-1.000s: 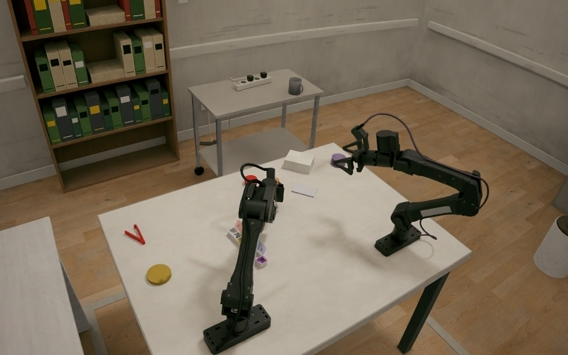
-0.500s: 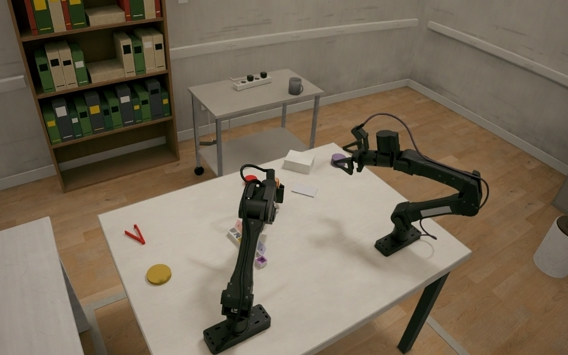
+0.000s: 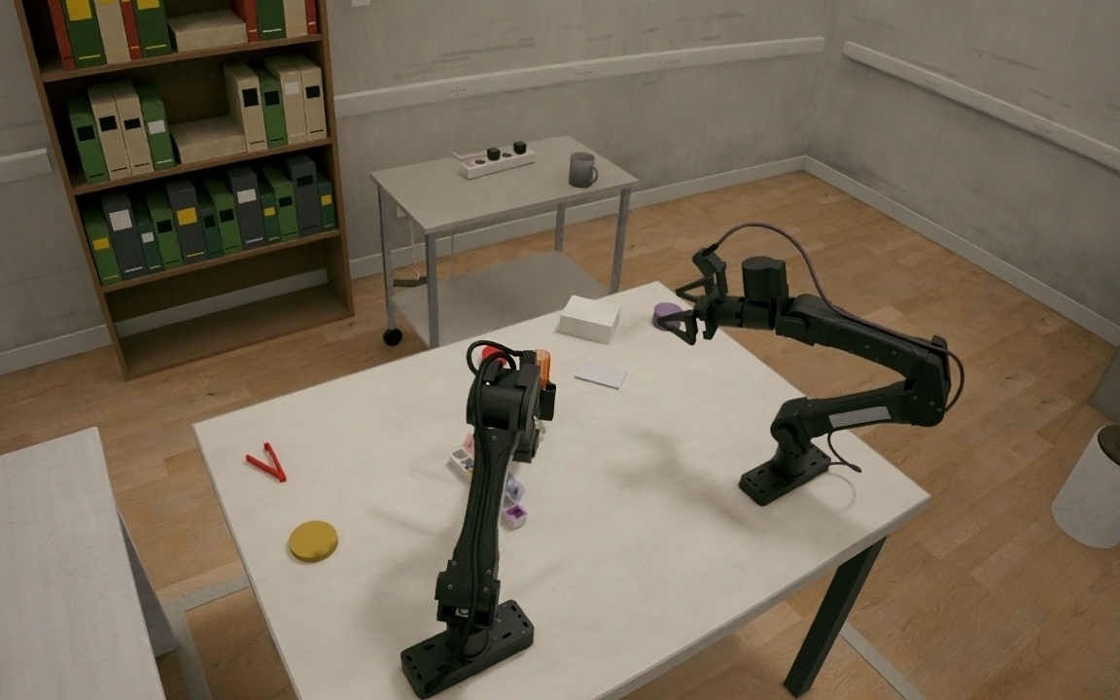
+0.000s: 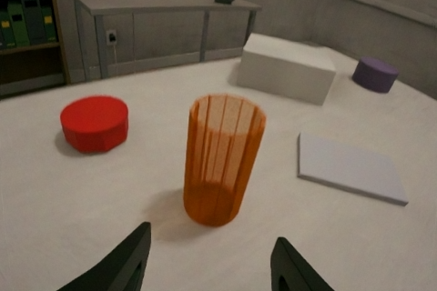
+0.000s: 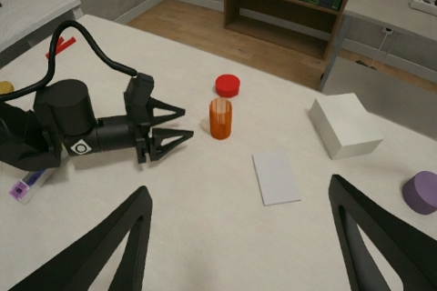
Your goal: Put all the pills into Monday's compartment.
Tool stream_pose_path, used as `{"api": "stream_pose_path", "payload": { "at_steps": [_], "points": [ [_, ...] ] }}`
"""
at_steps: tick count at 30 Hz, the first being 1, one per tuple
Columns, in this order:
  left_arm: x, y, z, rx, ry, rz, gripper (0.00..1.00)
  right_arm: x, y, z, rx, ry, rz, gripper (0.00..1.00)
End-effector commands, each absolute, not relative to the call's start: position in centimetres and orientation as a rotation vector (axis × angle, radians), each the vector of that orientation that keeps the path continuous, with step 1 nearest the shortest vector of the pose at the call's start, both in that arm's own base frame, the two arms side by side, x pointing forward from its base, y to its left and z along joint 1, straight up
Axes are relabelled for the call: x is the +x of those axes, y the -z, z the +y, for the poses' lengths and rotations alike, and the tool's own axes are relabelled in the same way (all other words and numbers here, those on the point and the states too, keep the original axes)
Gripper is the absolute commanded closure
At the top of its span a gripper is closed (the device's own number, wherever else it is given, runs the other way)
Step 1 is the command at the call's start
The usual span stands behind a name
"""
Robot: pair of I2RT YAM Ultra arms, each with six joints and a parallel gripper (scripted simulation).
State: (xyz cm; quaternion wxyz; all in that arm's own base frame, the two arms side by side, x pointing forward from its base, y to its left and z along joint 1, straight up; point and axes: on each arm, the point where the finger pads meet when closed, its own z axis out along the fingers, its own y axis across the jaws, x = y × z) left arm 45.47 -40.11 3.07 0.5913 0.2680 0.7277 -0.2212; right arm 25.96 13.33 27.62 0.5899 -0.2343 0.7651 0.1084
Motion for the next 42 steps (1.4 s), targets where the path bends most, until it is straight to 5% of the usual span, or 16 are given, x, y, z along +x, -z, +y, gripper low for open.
{"api": "stream_pose_path", "payload": {
  "at_steps": [1, 18, 42],
  "points": [
    [45.5, -5.7, -40.1, 0.608, 0.516, 1.637, 0.44, 25.7, -27.9, 13.0, -0.536, -0.256, 1.764, 0.0],
    [44.7, -9.6, -34.6, 0.527, 0.437, 1.659, 0.44, 25.7, -27.9, 13.0, -0.536, -0.256, 1.764, 0.0],
    [41.3, -27.3, -16.6, 0.245, 0.216, 1.595, 0.44, 25.7, -27.9, 13.0, -0.536, -0.256, 1.764, 0.0]
  ]
}}
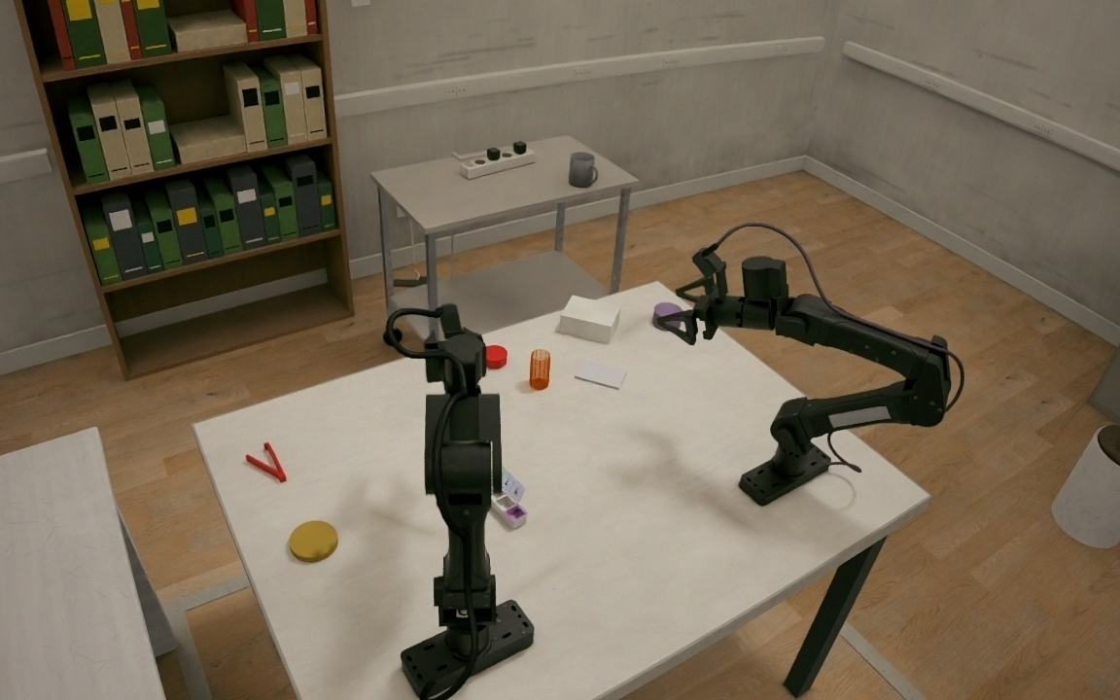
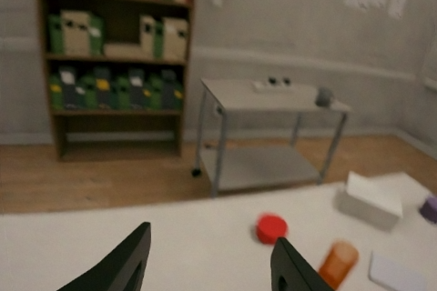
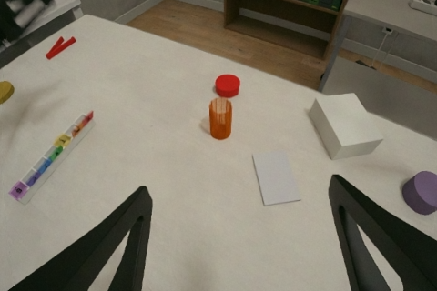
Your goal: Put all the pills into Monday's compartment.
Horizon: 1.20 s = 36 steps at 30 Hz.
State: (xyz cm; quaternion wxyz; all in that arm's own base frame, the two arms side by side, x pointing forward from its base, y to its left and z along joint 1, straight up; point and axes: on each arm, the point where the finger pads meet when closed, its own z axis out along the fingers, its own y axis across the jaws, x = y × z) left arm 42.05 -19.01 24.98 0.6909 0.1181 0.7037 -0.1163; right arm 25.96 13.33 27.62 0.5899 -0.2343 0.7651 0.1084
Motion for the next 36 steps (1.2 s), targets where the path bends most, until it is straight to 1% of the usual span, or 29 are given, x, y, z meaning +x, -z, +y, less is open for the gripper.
{"api": "stream_pose_path", "payload": {
  "at_steps": [1, 21, 33, 36],
  "points": [
    [41.1, -28.1, -15.8, 0.234, 0.207, 1.592, 0.44, 25.7, -27.9, 13.0, -0.536, -0.256, 1.764, 0.0],
    [38.3, -40.2, -2.8, 0.031, 0.056, 1.542, 0.44, 25.7, -27.9, 13.0, -0.536, -0.256, 1.764, 0.0],
    [37.7, -43.0, 0.2, -0.014, 0.017, 1.528, 0.44, 25.7, -27.9, 13.0, -0.536, -0.256, 1.764, 0.0],
    [37.7, -41.4, -0.3, 0.023, 0.007, 1.583, 0.1, 25.7, -27.9, 13.0, -0.536, -0.256, 1.764, 0.0]
  ]
}}
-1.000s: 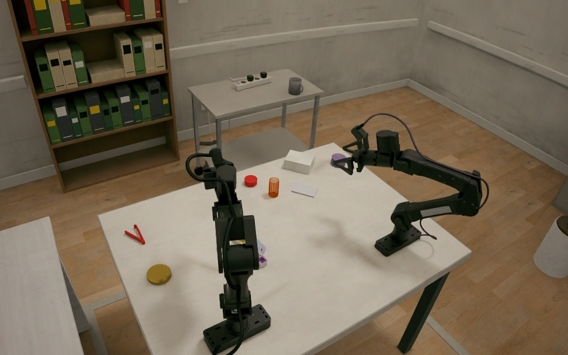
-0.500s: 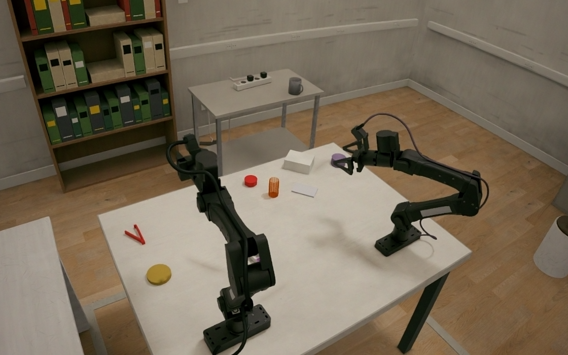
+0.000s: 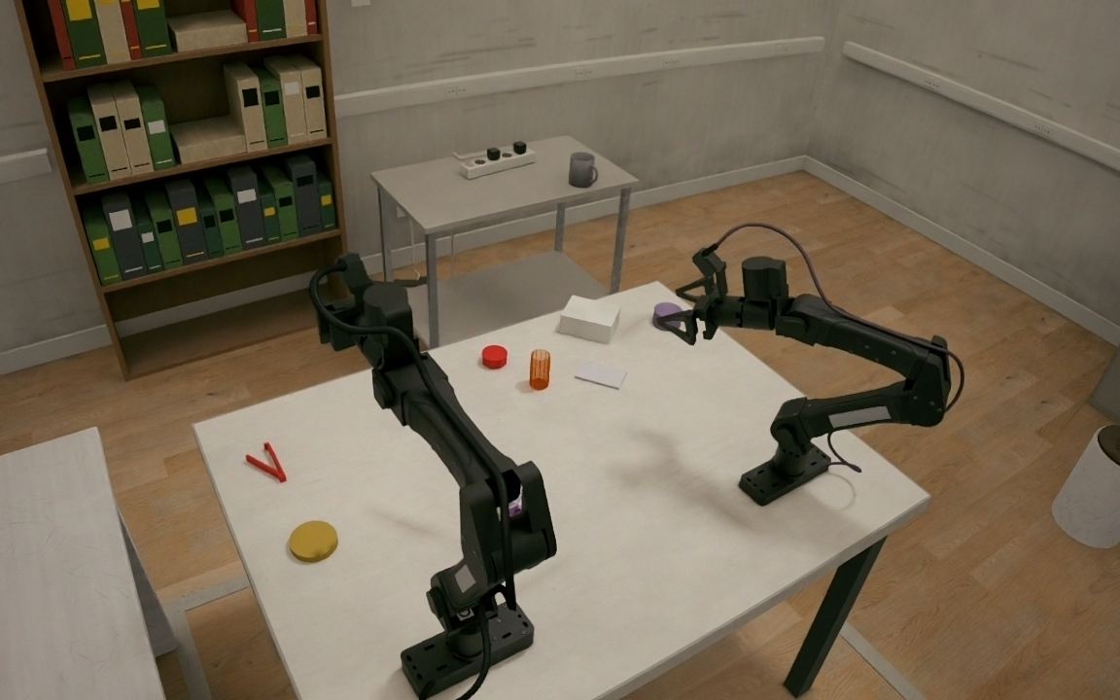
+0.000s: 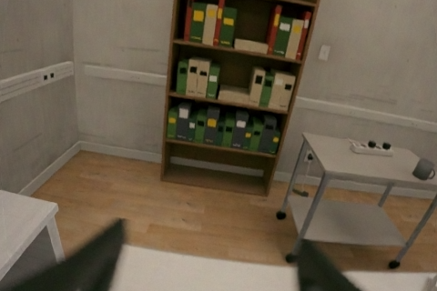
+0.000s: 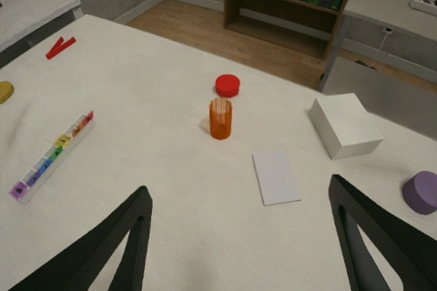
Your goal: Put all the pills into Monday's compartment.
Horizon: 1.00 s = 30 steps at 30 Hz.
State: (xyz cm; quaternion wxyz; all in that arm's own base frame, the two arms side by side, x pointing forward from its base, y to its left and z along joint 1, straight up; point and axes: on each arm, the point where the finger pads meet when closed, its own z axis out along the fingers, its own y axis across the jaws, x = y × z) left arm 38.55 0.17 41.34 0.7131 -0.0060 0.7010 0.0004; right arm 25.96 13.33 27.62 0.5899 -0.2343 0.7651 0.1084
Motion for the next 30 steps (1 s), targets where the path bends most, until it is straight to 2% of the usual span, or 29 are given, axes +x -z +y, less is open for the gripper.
{"api": "stream_pose_path", "payload": {
  "at_steps": [1, 4, 19, 21, 30],
  "points": [
    [37.6, -40.6, -0.7, 0.041, 0.01, 1.611, 0.0, 25.7, -27.9, 13.0, -0.536, -0.256, 1.764, 0.0],
    [37.4, -39.5, -1.1, 0.064, 0.009, 1.653, 0.0, 25.7, -27.9, 13.0, -0.536, -0.256, 1.764, 0.0],
    [32.5, -21.4, -9.6, 0.519, 0.056, 2.272, 0.0, 25.7, -27.9, 13.0, -0.536, -0.256, 1.764, 0.0],
    [32.5, -21.4, -9.6, 0.519, 0.056, 2.272, 0.0, 25.7, -27.9, 13.0, -0.536, -0.256, 1.764, 0.0],
    [30.9, -14.1, -15.1, 0.781, 0.136, 2.502, 0.0, 25.7, -27.9, 13.0, -0.536, -0.256, 1.764, 0.0]
  ]
}}
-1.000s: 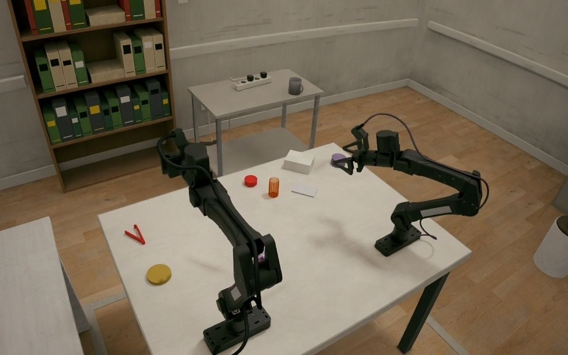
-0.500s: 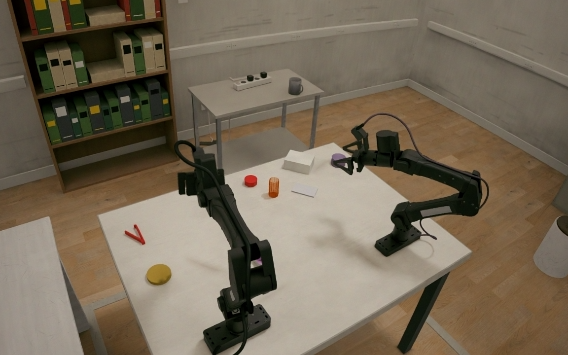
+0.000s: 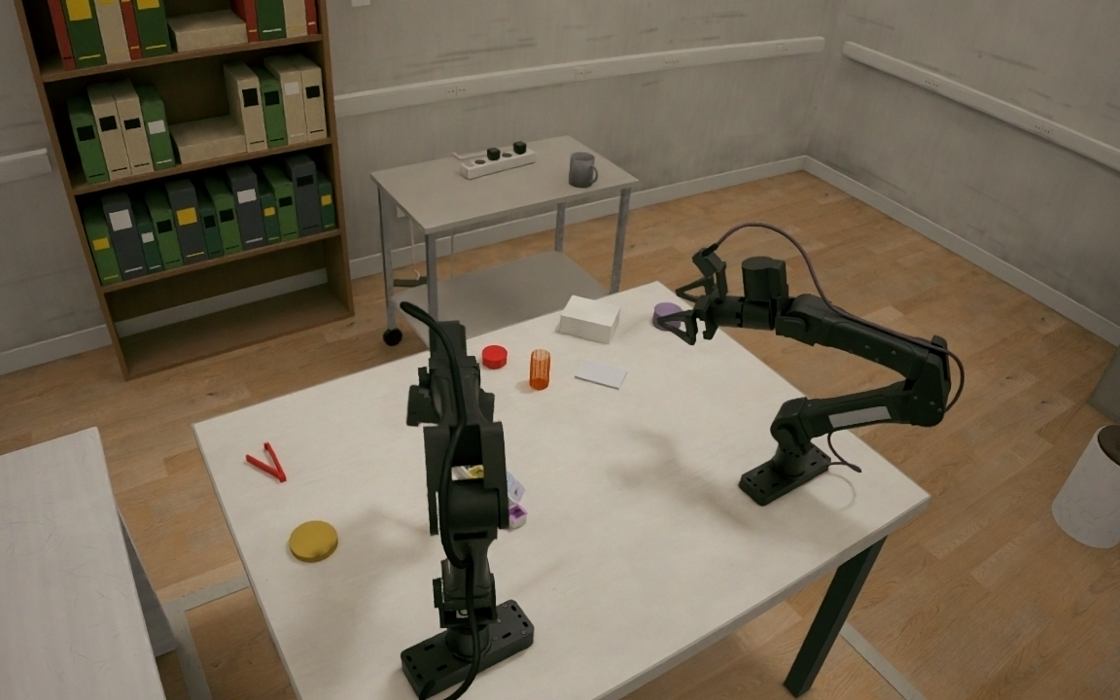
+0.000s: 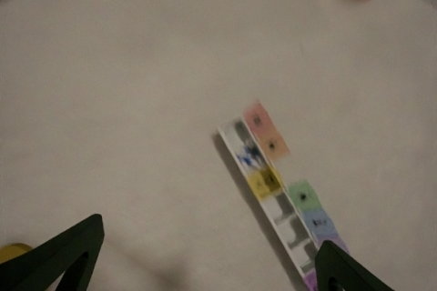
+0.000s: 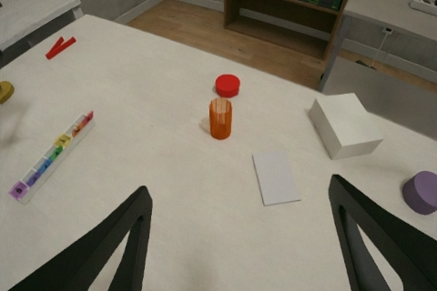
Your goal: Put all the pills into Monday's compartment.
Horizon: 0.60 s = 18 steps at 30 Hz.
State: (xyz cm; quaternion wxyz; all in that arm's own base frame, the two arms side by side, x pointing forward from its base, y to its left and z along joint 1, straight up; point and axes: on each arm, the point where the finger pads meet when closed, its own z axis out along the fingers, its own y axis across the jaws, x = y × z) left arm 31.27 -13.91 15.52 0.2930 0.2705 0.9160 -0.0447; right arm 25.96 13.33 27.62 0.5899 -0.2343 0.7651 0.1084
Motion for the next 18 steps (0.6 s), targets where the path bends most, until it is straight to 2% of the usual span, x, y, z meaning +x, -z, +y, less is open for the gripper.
{"api": "stream_pose_path", "payload": {
  "at_steps": [1, 6, 18],
  "points": [
    [30.8, -13.5, -15.4, 0.799, 0.139, 2.517, 0.0, 25.7, -27.9, 13.0, -0.536, -0.256, 1.764, 0.0],
    [30.5, -11.6, -16.5, 0.865, 0.144, 2.569, 0.0, 25.7, -27.9, 13.0, -0.536, -0.256, 1.764, 0.0],
    [30.9, -11.5, -16.7, 0.863, 0.135, 2.562, 0.0, 25.7, -27.9, 13.0, -0.536, -0.256, 1.764, 0.0]
  ]
}}
